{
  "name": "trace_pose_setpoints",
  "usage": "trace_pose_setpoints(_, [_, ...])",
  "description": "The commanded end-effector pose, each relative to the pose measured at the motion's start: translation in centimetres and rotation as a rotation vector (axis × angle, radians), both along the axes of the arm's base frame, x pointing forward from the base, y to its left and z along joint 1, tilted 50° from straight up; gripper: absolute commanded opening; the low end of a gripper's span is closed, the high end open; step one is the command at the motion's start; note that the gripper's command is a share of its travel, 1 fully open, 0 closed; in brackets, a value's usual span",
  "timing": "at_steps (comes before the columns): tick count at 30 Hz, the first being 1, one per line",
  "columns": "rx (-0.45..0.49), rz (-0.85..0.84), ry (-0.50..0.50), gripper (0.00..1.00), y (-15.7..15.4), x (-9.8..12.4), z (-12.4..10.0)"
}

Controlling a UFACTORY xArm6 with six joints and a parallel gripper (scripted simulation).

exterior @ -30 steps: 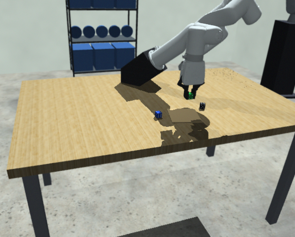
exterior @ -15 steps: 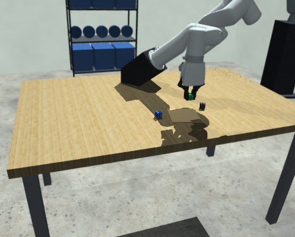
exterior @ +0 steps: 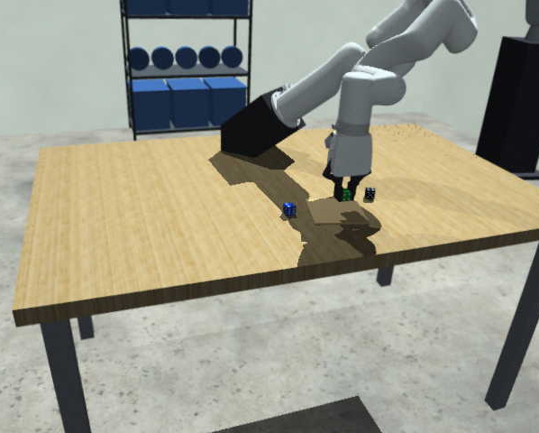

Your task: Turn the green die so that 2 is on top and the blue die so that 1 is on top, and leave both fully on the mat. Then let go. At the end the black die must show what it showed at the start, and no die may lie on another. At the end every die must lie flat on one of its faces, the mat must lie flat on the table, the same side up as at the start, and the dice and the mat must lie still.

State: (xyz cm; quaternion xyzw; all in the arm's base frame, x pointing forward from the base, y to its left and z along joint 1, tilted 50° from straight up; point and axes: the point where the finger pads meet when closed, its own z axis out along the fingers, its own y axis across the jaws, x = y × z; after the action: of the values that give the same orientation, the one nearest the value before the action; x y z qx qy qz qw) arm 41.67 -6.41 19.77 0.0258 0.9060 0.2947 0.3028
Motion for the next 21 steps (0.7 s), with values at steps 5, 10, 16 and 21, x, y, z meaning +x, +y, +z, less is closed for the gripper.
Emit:
trace_pose_setpoints(5, [-0.001, -0.002, -0.005, 0.21, 1.3, 1.9, -1.7])
trace_pose_setpoints(10, [-0.001, -0.002, -0.005, 0.21, 1.9, 2.5, -2.4])
trace_pose_setpoints(16, [-0.001, -0.002, -0.005, 0.21, 2.0, 2.6, -2.5])
trace_pose_setpoints(21, [-0.001, -0.002, -0.005, 0.21, 2.0, 2.6, -2.5])
